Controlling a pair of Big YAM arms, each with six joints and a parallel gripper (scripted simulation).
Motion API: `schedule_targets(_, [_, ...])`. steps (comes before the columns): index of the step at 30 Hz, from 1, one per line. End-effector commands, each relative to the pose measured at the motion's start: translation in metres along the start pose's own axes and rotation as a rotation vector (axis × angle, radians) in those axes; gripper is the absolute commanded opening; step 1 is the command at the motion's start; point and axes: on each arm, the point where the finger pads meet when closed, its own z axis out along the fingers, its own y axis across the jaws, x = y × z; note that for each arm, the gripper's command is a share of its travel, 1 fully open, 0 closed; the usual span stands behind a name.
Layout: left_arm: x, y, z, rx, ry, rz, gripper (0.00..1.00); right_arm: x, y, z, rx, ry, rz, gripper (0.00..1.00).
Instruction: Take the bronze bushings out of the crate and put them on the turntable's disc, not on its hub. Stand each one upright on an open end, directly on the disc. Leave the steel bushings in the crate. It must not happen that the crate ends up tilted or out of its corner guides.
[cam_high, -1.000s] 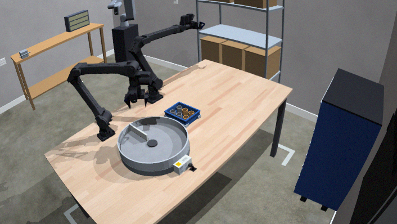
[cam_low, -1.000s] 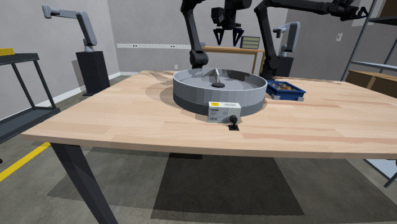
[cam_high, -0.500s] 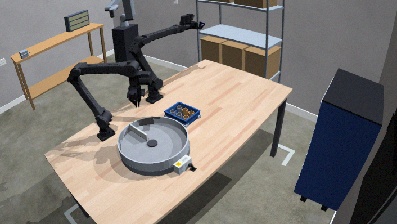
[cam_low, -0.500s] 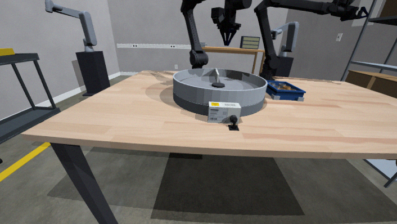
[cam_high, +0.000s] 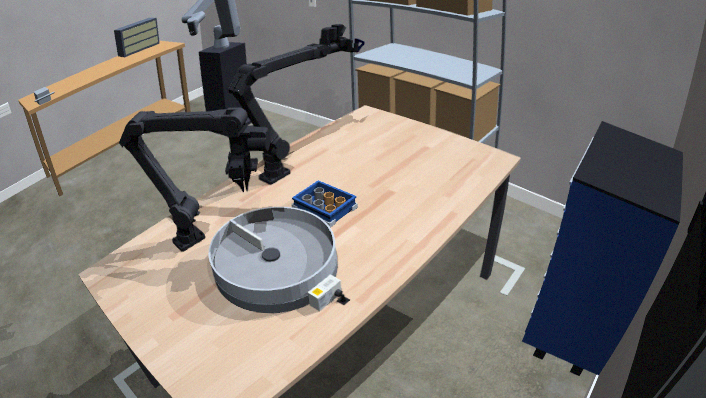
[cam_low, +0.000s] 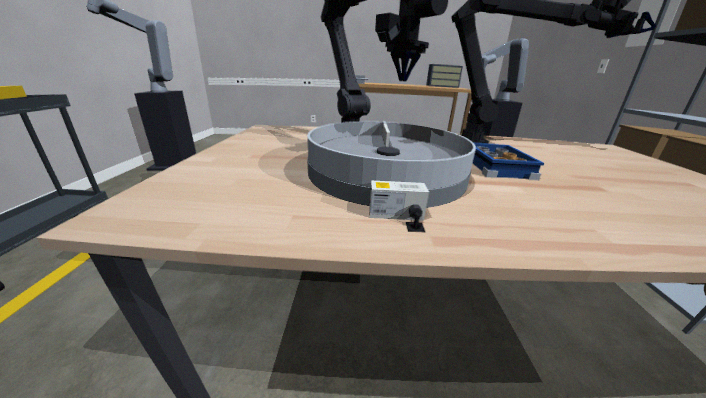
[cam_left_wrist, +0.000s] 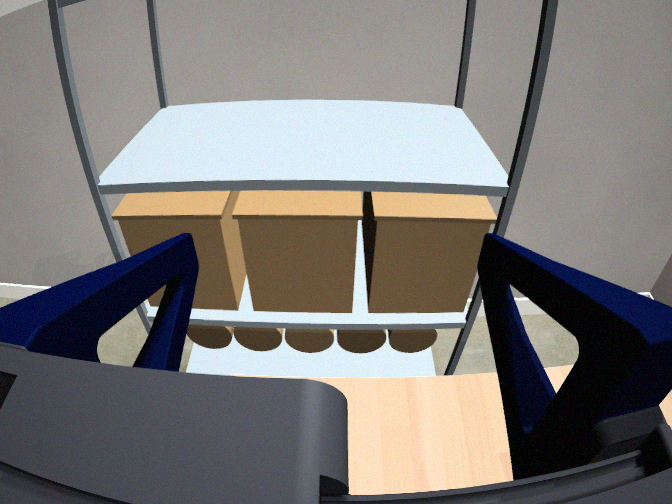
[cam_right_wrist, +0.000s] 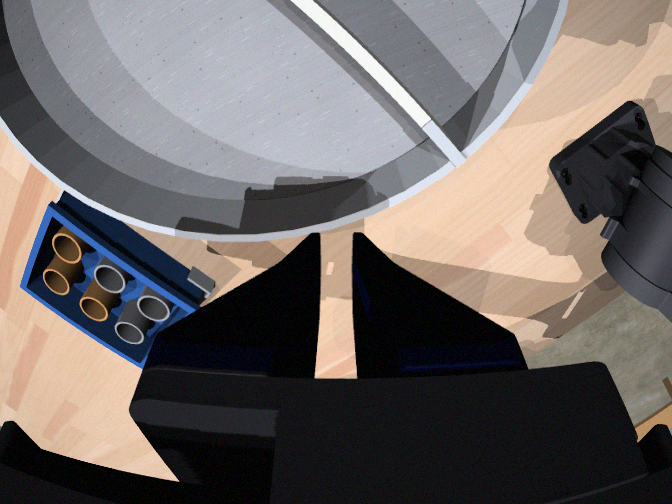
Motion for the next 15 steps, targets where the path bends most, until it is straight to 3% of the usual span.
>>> schedule_targets(1, [-0.0279,0.0043,-0.0105,-0.004,-0.067,0.016,1.0,-0.0033,0.0176,-0.025,-0.056,-0.017,0.004,0.11])
schedule_targets(15, [-0.0279,0.0043,-0.0105,-0.004,-0.067,0.016,1.0,0.0,0.0204,-0.0241,-0.056,-0.017,-0.033,0.11])
